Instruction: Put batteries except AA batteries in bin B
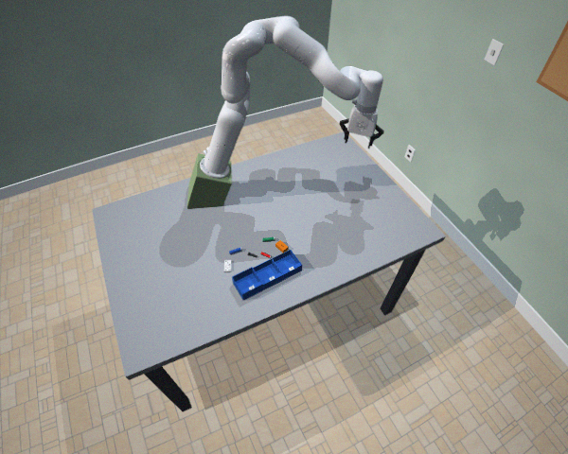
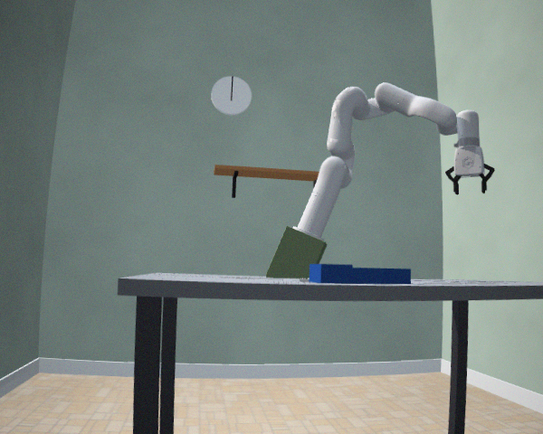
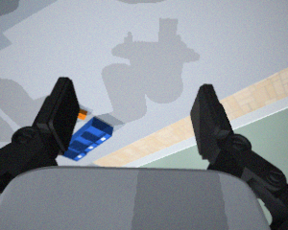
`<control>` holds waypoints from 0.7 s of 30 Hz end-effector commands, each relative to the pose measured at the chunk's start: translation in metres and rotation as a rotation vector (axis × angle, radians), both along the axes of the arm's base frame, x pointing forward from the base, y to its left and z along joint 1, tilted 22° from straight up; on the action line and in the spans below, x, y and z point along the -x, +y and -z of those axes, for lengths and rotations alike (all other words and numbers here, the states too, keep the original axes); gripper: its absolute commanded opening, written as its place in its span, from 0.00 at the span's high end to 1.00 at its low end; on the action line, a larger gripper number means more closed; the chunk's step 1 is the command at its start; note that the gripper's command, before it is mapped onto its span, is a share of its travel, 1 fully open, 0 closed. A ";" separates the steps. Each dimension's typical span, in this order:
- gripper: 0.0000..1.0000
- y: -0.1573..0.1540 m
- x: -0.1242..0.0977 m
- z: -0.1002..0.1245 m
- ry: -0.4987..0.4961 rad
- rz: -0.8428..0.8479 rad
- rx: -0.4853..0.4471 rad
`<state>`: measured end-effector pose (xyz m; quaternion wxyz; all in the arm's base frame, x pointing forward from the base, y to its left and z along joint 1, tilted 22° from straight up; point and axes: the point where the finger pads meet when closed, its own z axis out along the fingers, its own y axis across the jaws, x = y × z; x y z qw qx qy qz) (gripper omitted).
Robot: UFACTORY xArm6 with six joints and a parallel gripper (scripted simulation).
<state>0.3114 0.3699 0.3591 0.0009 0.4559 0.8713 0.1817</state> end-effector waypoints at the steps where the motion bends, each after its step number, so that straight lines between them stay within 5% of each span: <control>1: 0.00 0.000 0.000 -0.002 -0.003 0.000 -0.003; 17: 0.00 0.000 0.000 -0.002 -0.003 0.000 -0.003; 18: 0.93 0.003 -0.002 0.006 -0.003 0.000 -0.003; 21: 0.93 0.011 -0.007 0.029 -0.003 0.000 -0.003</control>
